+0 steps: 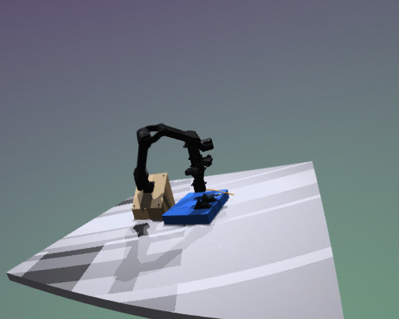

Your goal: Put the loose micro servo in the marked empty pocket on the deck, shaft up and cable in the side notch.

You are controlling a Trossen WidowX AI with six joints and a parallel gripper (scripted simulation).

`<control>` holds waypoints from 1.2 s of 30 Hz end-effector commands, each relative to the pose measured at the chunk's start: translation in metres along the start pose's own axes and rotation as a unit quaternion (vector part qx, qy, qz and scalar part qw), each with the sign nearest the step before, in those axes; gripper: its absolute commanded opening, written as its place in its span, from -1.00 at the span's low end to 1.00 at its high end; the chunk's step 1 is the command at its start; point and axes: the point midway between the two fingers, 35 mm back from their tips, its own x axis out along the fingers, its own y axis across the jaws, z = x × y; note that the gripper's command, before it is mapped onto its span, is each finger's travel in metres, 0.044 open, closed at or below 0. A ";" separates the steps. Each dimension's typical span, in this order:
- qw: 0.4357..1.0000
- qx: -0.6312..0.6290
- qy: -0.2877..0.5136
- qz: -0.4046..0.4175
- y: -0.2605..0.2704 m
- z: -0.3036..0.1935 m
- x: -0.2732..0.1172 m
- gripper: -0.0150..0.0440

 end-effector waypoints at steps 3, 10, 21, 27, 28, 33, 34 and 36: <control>1.000 -0.001 -0.004 0.000 0.000 0.025 -0.002 -0.49; 1.000 0.000 -0.005 0.000 0.000 0.051 -0.003 -0.49; 1.000 0.000 -0.005 -0.001 -0.001 0.068 0.001 -0.49; 1.000 0.000 -0.005 -0.001 -0.001 0.069 0.010 -0.49; 1.000 0.000 -0.005 -0.001 -0.001 0.069 0.012 -0.49; 1.000 0.000 -0.005 -0.001 -0.001 0.069 0.017 -0.49; 1.000 0.000 -0.005 -0.001 -0.001 0.069 0.017 -0.49; 1.000 0.000 -0.005 -0.001 -0.001 0.069 0.017 -0.49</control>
